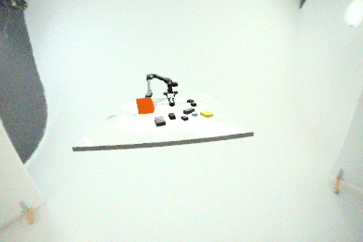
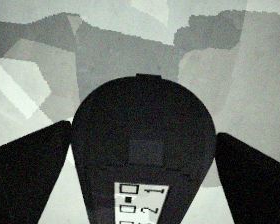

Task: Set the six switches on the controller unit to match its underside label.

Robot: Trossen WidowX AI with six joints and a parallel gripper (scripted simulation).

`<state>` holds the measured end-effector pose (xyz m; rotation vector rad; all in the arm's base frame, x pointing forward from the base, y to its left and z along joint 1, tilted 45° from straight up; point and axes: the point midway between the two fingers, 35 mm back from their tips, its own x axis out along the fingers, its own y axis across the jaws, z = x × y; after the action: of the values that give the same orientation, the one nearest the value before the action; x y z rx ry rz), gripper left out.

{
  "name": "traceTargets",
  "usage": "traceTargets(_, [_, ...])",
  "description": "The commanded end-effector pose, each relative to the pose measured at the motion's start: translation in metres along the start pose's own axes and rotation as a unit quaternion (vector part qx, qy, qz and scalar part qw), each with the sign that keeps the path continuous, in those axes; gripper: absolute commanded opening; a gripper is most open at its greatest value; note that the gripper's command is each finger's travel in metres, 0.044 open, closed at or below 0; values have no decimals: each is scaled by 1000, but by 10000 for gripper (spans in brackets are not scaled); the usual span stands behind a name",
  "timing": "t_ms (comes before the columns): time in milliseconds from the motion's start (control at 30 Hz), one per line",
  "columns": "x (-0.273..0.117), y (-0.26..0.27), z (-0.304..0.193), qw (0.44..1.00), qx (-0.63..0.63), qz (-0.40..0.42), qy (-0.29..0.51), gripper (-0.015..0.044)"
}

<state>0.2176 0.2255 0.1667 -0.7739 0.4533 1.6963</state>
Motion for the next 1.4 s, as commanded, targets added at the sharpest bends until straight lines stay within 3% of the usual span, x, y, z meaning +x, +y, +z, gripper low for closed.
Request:
traceTargets(0, [-4, 0, -3, 1000, 0, -1, 2, 337])
traceTargets(1367, [-29, 0, -25, 1000, 0, -1, 3, 337])
